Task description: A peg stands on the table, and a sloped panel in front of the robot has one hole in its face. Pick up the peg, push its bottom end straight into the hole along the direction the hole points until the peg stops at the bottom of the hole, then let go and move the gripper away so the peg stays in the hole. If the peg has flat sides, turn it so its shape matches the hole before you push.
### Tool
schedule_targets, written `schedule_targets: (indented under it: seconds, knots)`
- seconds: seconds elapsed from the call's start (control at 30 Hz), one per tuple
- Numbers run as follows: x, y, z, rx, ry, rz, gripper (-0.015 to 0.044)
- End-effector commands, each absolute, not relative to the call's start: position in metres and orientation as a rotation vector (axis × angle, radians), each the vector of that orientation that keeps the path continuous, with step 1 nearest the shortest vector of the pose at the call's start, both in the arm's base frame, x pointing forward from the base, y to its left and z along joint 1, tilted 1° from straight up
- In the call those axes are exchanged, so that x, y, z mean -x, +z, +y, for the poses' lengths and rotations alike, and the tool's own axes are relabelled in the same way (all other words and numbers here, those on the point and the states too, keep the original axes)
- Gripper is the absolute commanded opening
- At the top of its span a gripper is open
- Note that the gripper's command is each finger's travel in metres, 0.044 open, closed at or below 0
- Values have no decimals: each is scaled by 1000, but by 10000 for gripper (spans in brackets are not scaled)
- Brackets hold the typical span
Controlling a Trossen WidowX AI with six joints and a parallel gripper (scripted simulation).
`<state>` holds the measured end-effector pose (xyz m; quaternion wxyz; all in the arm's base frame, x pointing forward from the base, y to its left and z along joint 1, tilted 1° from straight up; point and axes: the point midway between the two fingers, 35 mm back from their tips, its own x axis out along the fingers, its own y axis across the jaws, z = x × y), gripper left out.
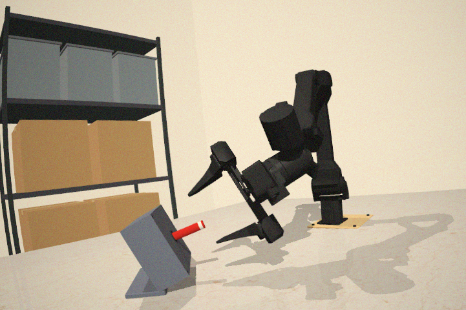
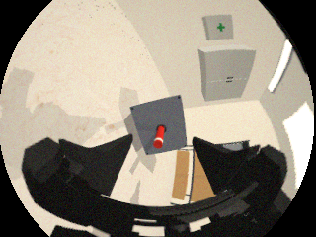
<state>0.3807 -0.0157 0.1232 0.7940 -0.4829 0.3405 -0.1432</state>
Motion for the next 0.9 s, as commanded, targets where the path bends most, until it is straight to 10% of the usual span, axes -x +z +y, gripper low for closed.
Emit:
schedule_targets:
  seconds: [0.0, 0.87]
  knots:
    - [-374, 125, -12, 1037, -309, 736, 440]
    - [-348, 141, 14, 1042, -308, 731, 440]
